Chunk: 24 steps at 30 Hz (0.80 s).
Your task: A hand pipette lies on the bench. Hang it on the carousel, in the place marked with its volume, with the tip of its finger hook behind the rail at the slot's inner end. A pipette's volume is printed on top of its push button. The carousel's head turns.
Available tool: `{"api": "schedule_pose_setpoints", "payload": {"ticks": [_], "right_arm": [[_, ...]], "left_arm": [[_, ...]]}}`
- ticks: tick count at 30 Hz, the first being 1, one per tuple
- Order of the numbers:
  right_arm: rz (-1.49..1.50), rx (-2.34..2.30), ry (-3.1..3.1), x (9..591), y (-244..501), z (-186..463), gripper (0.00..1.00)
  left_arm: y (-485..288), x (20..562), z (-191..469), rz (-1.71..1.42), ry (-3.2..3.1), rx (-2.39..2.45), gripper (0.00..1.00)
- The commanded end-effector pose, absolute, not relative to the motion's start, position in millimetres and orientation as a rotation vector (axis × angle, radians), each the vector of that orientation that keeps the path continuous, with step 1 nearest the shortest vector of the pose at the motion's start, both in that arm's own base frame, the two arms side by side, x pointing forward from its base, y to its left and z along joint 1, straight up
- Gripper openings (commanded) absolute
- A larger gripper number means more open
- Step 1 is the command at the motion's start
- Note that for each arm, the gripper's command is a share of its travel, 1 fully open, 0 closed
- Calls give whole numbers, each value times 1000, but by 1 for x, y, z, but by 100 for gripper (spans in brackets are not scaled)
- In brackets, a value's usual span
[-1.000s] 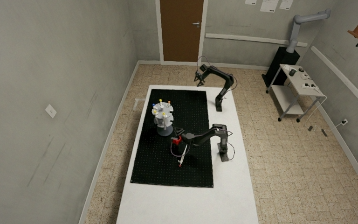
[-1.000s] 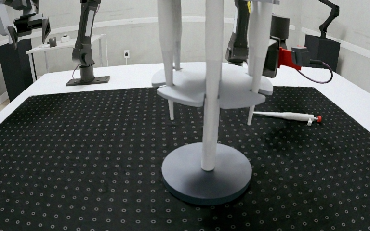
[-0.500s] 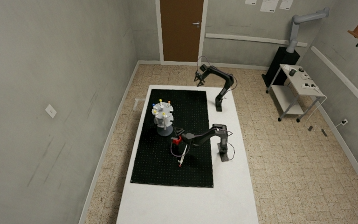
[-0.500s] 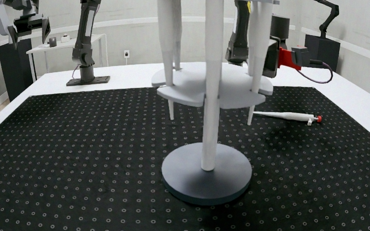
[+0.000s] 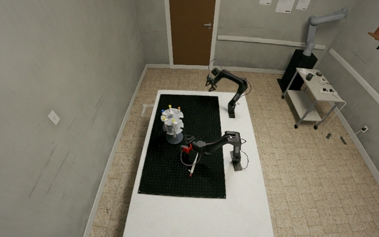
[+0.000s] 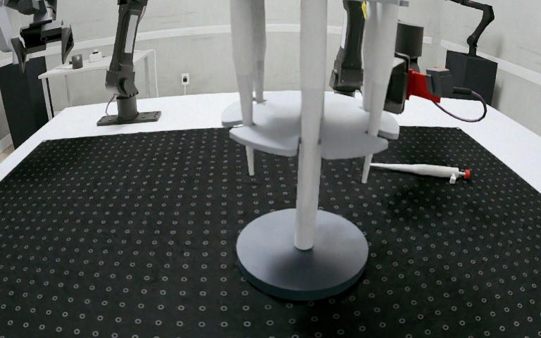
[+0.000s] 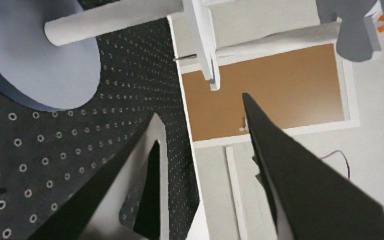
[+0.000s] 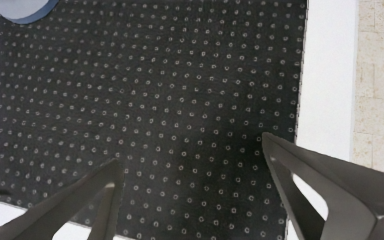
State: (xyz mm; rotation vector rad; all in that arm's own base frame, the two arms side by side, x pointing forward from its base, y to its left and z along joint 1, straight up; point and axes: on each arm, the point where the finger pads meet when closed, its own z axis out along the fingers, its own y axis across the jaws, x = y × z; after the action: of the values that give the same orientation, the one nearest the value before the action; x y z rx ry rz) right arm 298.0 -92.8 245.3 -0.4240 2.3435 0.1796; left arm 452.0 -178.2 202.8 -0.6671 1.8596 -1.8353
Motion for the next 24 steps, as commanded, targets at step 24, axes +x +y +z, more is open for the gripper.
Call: {"api": "schedule_pose_setpoints", "payload": {"ticks": [24], "right_arm": [[168,-429,2317,302,-96,253,100]], "left_arm": [[-195,470,218,-1836,1828,-618,49]]}}
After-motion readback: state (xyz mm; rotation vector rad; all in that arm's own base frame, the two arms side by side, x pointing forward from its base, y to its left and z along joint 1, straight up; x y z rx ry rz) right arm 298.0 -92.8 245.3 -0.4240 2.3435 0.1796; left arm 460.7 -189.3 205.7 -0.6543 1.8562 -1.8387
